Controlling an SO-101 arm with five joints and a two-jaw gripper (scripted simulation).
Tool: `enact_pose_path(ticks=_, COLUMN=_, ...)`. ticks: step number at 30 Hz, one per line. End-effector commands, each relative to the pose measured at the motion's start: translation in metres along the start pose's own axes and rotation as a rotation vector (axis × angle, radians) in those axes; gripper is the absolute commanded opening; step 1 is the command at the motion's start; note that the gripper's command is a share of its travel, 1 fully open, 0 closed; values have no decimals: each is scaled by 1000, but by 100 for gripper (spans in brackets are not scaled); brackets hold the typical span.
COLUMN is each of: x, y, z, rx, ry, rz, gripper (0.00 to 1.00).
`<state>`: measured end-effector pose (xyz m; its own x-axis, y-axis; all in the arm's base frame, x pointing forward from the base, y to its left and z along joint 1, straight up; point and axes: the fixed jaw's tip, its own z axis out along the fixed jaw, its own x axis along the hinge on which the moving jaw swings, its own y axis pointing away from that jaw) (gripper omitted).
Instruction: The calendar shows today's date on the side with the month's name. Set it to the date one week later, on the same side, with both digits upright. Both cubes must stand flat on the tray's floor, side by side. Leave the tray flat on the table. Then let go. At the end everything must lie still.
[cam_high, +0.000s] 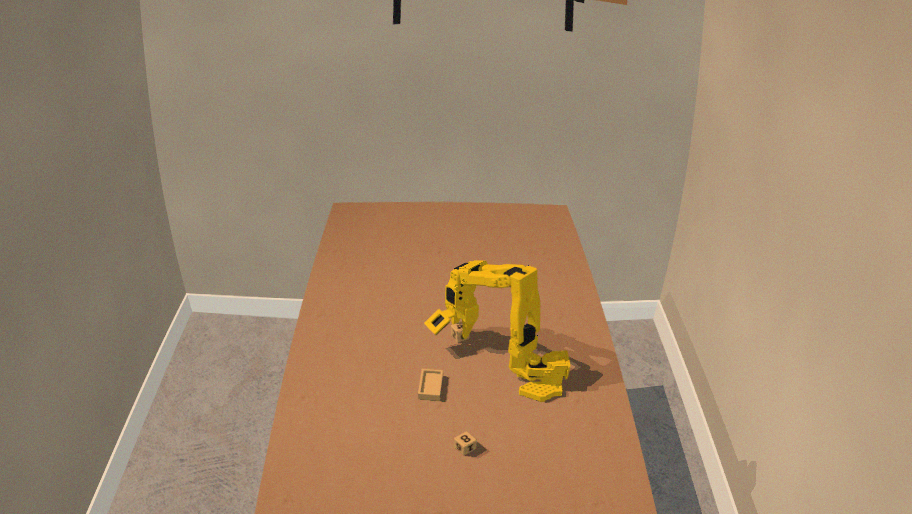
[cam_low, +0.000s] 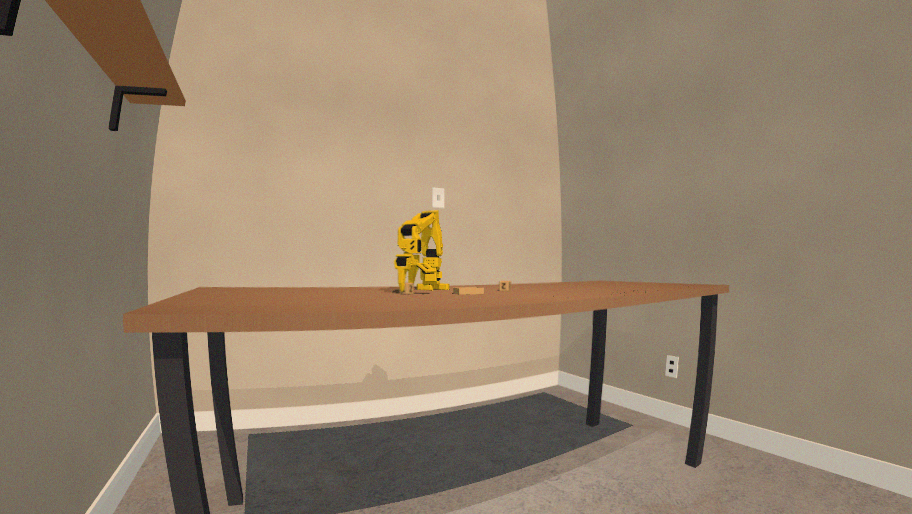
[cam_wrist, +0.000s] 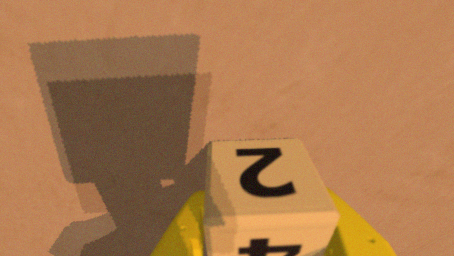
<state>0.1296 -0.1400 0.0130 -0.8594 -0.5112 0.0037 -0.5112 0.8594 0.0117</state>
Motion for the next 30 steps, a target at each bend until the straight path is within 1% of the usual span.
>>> enact_pose_path(ticks=1, x=0, y=-8, z=-6, rx=37, ry=-9, rz=0, gripper=16)
enact_pose_path(ticks=6, x=0, y=-8, z=-6, rx=37, ry=-9, rz=0, gripper=14)
enact_pose_path(ticks=12, x=0, y=-8, z=-6, rx=37, ry=-9, rz=0, gripper=3)
enact_pose_path(ticks=15, x=0, y=-8, z=-6, rx=37, ry=-9, rz=0, gripper=0)
enact_pose_path(ticks=24, x=0, y=-8, z=-8, rx=37, ry=-9, rz=0, gripper=0)
enact_pose_path(ticks=27, x=0, y=-8, z=-12, rx=37, ry=-9, rz=0, gripper=0)
enact_pose_path(ticks=30, x=0, y=-8, z=-19, rx=37, ry=-9, rz=0, gripper=0)
